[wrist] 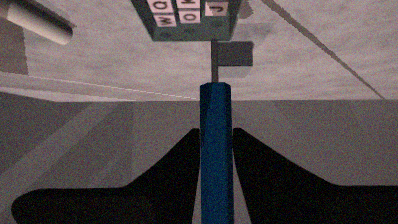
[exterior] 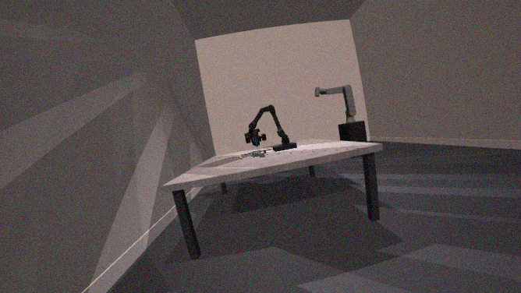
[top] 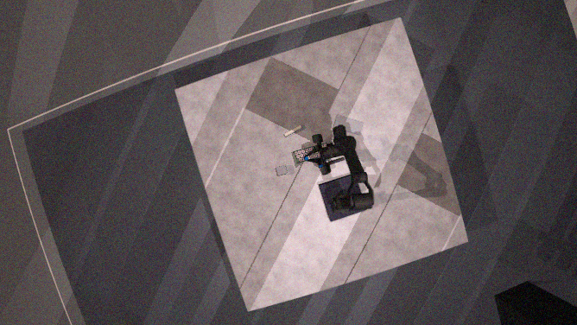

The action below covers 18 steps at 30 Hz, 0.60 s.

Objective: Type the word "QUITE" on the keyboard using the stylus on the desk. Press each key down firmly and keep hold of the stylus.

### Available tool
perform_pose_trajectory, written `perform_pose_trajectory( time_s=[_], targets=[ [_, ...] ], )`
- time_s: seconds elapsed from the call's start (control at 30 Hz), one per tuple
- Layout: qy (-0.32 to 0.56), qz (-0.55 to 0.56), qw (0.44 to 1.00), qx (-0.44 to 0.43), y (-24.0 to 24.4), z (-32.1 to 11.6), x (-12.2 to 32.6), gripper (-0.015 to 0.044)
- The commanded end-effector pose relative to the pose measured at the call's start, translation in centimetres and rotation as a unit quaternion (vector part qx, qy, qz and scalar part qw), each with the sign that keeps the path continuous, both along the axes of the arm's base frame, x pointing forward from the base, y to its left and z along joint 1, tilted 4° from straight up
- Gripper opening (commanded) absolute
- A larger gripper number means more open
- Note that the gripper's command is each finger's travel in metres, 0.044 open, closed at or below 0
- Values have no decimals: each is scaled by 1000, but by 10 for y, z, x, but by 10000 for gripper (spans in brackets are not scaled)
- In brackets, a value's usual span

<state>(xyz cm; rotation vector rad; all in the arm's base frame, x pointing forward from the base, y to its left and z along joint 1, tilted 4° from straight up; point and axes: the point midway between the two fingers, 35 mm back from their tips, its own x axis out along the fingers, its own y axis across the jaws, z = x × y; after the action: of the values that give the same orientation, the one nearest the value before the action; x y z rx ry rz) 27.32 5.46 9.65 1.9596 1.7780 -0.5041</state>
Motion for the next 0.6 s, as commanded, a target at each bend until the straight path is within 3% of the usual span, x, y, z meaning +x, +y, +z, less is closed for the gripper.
perform_pose_trajectory(
  time_s=[0.0,0.23,0.33,0.57],
  targets=[
    [7,-2,1000,3,1,-13,-3,0],
    [7,-2,1000,3,1,-17,-3,0],
    [7,-2,1000,3,2,-20,-2,79],
    [7,-2,1000,3,2,-20,-2,81]
  ],
)
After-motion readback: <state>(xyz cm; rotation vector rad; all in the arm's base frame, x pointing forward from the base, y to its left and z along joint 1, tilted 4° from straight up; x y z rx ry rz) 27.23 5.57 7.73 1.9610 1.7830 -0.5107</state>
